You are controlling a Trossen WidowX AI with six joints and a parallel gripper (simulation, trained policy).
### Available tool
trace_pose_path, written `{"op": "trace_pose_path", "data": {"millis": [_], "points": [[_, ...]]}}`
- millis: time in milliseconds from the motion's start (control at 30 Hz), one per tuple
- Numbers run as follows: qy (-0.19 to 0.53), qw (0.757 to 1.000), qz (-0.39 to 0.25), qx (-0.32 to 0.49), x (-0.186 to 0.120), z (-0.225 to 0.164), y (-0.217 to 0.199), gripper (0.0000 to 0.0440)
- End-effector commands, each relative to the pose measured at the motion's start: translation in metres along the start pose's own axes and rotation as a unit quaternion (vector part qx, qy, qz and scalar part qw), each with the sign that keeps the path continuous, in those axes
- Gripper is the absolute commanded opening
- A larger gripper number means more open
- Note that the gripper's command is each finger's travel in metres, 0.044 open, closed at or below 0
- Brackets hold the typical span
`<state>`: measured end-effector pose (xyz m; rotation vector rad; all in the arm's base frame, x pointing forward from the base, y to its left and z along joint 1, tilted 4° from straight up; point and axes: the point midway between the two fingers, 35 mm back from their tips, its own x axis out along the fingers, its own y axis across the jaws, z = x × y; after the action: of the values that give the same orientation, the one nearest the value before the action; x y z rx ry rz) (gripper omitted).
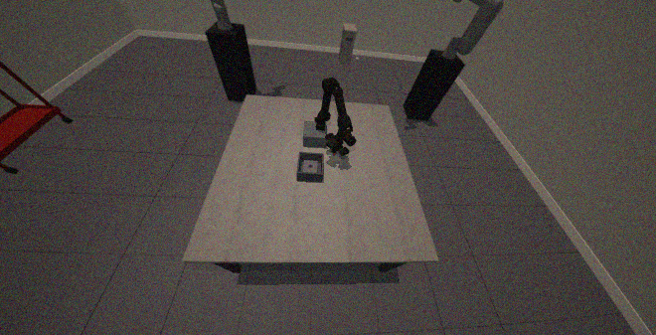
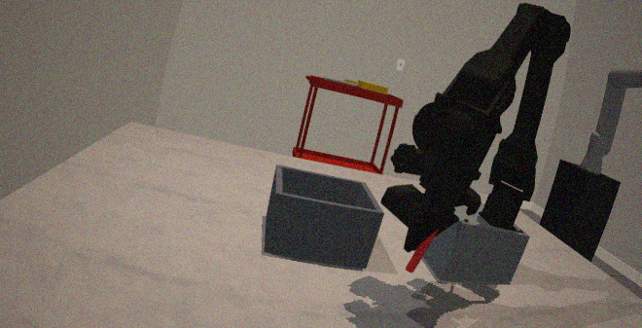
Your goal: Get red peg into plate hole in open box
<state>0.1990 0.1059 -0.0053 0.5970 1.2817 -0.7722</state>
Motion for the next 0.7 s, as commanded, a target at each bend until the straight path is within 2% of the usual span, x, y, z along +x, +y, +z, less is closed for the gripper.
{"op": "trace_pose_path", "data": {"millis": [0, 667], "points": [[-0.017, 1.0, 0.011, -0.008, -0.013, 0.013, 0.007, 0.0], [-0.055, 0.998, 0.014, -0.001, -0.055, 0.091, 0.027, 0.0]]}}
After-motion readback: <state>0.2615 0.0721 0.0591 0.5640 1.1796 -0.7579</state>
